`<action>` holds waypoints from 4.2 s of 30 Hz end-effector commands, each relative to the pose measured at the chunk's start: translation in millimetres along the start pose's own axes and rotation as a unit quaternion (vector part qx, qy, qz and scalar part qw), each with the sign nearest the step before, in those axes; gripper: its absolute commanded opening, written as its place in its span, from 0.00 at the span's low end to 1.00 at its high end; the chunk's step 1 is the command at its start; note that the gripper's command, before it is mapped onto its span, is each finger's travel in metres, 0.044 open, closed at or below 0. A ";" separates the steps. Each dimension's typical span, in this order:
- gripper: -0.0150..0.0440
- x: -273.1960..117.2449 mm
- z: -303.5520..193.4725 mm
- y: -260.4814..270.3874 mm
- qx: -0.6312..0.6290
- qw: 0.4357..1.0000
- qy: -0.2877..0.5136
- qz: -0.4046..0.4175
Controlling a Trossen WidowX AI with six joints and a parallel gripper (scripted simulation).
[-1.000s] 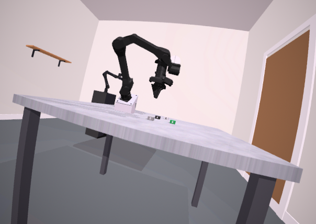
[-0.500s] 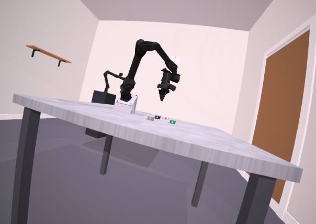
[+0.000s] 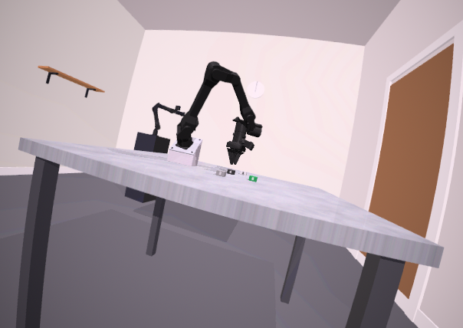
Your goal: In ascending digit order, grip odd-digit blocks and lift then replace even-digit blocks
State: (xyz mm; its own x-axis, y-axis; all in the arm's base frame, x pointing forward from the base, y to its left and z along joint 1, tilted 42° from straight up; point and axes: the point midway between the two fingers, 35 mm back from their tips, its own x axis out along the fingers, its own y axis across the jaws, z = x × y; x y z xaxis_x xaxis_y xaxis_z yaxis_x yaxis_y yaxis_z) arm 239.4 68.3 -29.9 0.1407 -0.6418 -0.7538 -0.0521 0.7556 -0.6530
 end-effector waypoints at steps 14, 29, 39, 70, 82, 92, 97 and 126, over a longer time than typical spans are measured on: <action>0.93 26.7 0.2 -0.4 -0.003 1.000 -0.001 -0.002; 0.62 36.8 -0.3 -0.9 -0.003 1.000 -0.001 -0.002; 0.46 36.8 -0.3 -0.9 -0.003 1.000 -0.001 -0.002; 0.46 36.8 -0.3 -0.9 -0.003 1.000 -0.001 -0.002; 0.46 27.0 -0.2 -0.7 -0.003 1.000 -0.001 -0.002; 0.46 21.7 -0.2 -0.7 -0.003 1.000 -0.001 -0.002; 0.46 21.7 -0.2 -0.7 -0.003 1.000 -0.001 -0.002; 0.68 36.8 -0.3 -0.9 -0.003 1.000 -0.001 -0.002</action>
State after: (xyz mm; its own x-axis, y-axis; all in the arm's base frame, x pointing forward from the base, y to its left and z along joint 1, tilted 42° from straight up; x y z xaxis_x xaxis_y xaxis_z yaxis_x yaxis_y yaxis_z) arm 244.2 44.4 -56.8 0.1412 -0.6432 -0.7526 -0.0518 0.7544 -0.6544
